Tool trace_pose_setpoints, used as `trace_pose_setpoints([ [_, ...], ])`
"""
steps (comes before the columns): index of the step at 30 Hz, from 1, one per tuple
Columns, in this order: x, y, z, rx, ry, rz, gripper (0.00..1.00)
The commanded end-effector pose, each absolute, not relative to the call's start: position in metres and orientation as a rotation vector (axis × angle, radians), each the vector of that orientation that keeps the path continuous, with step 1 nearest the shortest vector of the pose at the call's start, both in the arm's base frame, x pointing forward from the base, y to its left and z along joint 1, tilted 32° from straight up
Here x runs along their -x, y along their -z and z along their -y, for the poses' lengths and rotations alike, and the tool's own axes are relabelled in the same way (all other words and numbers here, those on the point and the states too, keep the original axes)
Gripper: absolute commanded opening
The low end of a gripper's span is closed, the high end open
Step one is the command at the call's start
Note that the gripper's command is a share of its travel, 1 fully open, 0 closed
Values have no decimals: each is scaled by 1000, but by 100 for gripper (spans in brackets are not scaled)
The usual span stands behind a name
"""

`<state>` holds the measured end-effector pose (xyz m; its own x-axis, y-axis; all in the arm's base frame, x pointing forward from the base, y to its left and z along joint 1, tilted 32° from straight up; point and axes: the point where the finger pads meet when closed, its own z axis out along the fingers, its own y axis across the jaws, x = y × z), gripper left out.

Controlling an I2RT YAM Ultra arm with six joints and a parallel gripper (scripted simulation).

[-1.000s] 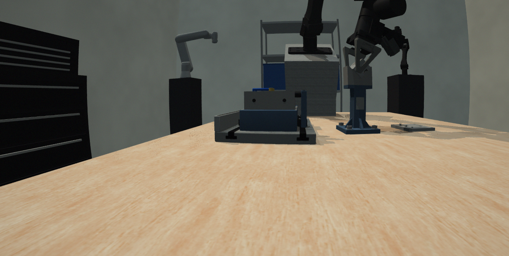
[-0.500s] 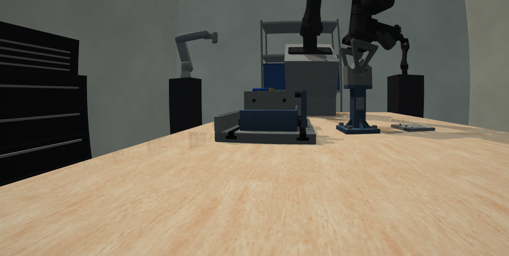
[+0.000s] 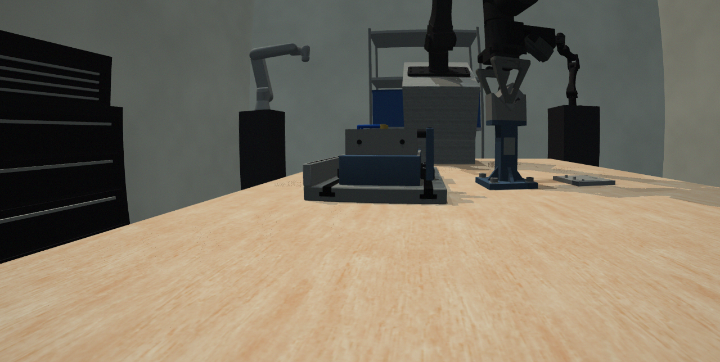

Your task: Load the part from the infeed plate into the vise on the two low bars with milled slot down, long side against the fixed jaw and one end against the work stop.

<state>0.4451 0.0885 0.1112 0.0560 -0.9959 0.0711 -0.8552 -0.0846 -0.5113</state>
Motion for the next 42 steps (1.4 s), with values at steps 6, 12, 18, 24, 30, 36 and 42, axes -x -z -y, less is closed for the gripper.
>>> trace_pose_setpoints([
  [6, -446, -126, -93, 1975, 474, -1746, 81],
  [12, -446, -126, -93, 1971, 425, -1717, 81],
  [18, -448, -129, -93, 1957, 361, -1669, 81],
  [24, -446, -126, -93, 1954, 285, -1633, 81],
  [30, -448, -117, -93, 1957, 223, -1620, 81],
  [36, -452, -128, -93, 1936, 178, -1567, 81],
  [42, -451, -122, -93, 1931, 103, -1541, 81],
])
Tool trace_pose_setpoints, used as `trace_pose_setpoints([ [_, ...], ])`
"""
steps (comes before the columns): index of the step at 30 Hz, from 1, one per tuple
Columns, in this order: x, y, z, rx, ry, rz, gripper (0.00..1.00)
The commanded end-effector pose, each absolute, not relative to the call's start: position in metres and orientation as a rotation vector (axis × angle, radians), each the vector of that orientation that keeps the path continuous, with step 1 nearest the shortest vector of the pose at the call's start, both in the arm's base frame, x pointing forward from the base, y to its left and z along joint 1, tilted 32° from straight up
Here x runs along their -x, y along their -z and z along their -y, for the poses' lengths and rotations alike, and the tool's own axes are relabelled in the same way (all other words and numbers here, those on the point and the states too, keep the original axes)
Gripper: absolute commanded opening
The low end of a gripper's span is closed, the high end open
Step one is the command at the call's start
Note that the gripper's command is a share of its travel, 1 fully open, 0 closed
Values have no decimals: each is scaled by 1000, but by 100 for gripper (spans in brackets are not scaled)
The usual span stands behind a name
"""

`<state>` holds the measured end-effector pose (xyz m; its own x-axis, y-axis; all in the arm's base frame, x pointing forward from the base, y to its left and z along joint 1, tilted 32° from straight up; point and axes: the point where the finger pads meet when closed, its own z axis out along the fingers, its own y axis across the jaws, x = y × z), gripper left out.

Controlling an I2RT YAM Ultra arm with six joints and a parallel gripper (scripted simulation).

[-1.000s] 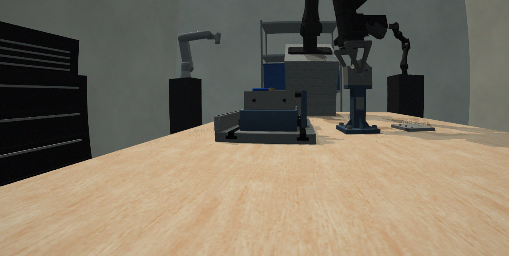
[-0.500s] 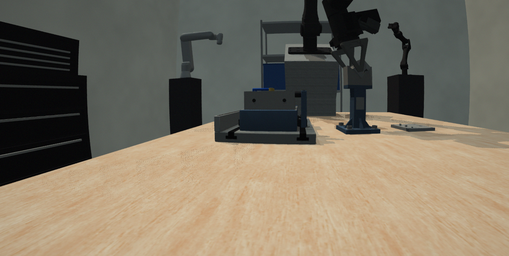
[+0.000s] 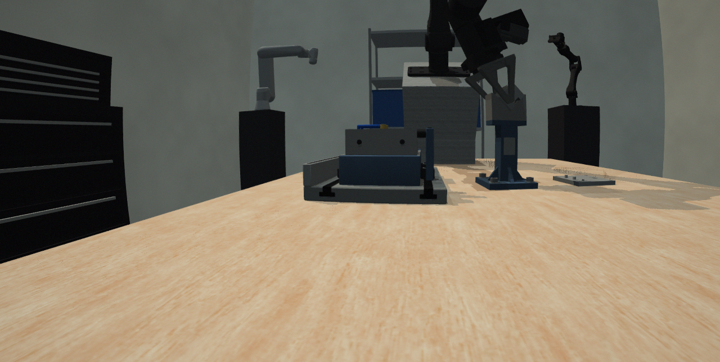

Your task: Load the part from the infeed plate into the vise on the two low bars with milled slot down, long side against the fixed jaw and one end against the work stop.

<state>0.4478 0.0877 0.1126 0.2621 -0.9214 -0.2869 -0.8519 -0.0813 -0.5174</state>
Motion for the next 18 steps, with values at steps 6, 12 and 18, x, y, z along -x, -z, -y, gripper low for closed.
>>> trace_pose_setpoints([
  [6, -451, -122, -93, 1922, 66, -1516, 81],
  [12, -451, -122, -92, 1908, 16, -1481, 81],
  [18, -451, -122, -92, 1897, -23, -1454, 81],
])
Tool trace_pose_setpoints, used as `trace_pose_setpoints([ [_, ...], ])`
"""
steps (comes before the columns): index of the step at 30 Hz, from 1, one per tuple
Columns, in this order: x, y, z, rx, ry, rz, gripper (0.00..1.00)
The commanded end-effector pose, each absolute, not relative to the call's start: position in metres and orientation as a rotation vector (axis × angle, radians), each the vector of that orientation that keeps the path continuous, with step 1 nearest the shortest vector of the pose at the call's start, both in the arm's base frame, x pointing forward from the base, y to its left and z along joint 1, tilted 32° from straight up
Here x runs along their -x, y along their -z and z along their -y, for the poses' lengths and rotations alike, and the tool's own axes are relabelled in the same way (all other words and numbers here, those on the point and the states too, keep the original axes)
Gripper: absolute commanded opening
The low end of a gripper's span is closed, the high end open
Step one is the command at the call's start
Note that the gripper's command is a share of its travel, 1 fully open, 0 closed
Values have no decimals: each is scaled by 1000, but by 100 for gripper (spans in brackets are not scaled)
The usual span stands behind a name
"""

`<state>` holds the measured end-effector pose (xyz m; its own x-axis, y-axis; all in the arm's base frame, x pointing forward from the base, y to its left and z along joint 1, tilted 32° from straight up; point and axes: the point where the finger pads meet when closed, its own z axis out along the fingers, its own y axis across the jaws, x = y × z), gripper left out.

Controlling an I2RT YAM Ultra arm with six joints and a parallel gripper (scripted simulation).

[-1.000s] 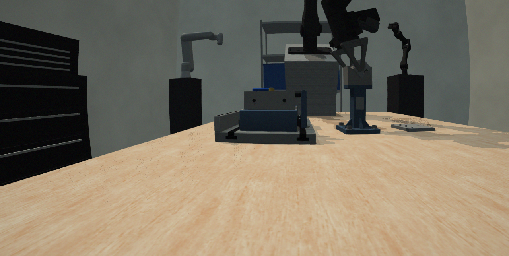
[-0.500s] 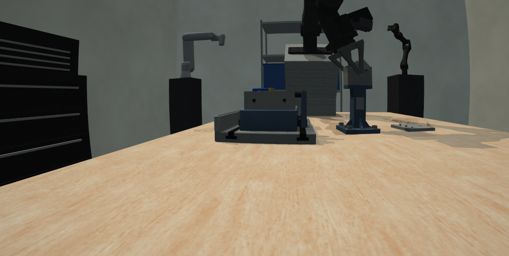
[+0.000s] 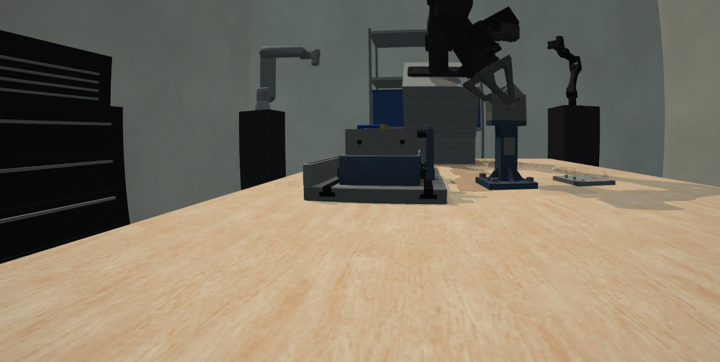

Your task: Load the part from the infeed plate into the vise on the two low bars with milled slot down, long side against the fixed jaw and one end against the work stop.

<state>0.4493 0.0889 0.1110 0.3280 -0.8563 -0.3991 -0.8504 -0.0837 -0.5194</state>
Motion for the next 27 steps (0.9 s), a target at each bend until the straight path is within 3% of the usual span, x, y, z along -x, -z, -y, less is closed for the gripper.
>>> trace_pose_setpoints([
  [1, -451, -122, -92, 1897, -23, -1454, 81],
  [27, -451, -126, -92, 1853, -146, -1350, 81],
])
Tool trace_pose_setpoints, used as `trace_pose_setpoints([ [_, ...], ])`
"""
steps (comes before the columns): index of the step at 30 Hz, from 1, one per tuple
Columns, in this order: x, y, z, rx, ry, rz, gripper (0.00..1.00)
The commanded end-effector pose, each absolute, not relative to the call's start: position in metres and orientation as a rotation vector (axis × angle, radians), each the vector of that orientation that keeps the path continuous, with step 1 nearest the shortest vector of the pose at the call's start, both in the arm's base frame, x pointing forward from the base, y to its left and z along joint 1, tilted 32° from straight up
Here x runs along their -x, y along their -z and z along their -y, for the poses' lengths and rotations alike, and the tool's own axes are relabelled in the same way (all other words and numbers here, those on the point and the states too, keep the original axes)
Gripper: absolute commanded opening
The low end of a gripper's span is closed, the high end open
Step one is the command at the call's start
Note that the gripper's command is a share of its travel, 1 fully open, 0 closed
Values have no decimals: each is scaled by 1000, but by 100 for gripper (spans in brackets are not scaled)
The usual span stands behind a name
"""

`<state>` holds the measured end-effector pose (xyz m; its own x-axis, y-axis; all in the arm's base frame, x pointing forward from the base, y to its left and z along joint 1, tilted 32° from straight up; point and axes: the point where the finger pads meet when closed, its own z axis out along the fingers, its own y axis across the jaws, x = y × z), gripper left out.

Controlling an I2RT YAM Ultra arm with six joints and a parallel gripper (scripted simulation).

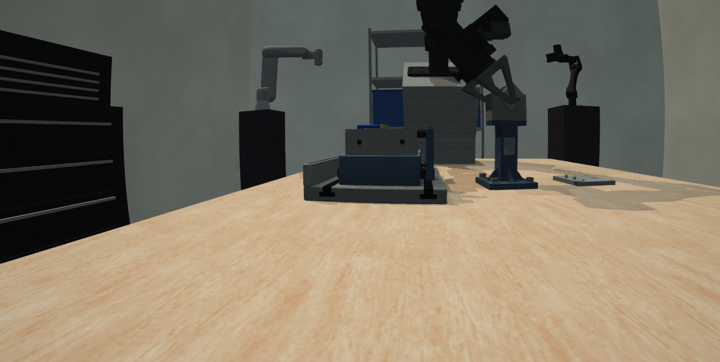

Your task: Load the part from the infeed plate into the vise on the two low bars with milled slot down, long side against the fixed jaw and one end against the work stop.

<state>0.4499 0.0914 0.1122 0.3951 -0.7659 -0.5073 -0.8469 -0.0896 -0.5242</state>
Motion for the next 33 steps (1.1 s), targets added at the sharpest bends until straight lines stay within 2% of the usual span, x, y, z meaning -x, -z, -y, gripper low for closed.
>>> trace_pose_setpoints([
  [1, -451, -127, -92, 1852, -146, -1345, 81],
  [33, -451, -124, -93, 1836, -206, -1310, 81],
])
